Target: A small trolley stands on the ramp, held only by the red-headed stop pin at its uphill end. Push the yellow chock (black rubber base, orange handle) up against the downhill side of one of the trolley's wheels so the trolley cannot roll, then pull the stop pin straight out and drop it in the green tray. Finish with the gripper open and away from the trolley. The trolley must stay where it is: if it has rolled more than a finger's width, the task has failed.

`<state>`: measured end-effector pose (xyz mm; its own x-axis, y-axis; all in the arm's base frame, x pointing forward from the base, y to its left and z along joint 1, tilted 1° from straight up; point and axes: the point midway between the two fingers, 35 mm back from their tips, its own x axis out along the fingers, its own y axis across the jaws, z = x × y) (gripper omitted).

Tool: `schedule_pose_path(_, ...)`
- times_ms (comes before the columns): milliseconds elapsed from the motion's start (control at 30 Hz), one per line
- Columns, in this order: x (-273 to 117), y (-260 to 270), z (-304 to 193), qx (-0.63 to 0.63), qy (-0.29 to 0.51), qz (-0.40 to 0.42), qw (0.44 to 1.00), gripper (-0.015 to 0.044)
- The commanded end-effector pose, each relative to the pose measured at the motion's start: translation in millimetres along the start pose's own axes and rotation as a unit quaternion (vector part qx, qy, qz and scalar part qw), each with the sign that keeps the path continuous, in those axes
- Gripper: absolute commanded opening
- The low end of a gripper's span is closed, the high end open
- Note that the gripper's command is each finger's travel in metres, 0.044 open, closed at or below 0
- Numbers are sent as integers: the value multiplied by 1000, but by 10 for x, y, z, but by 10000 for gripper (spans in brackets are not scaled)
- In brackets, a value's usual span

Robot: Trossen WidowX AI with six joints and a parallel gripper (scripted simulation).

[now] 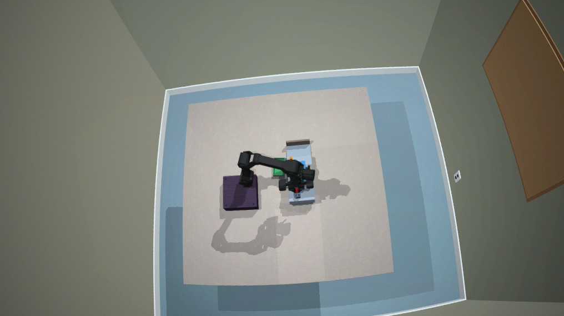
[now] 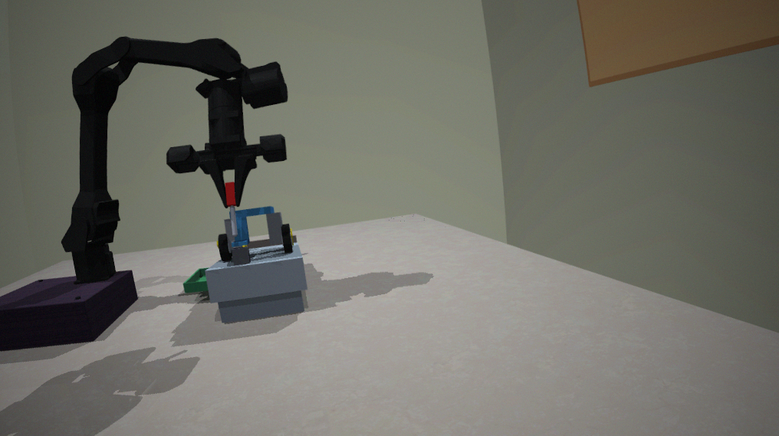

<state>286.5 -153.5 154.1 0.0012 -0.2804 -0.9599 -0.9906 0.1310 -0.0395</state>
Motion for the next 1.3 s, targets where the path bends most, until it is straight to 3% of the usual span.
schedule_pose_path(0,1,-18,-73,-1,1,-2,1000,0)
schedule_pose_path(267,4,17,-149,-1,1,-2,1000,0)
schedule_pose_path(1000,41,806,-142,-2,1,1,1000,0)
schedule_pose_path(1267,23,812,-18,-2,0,1,1000,0)
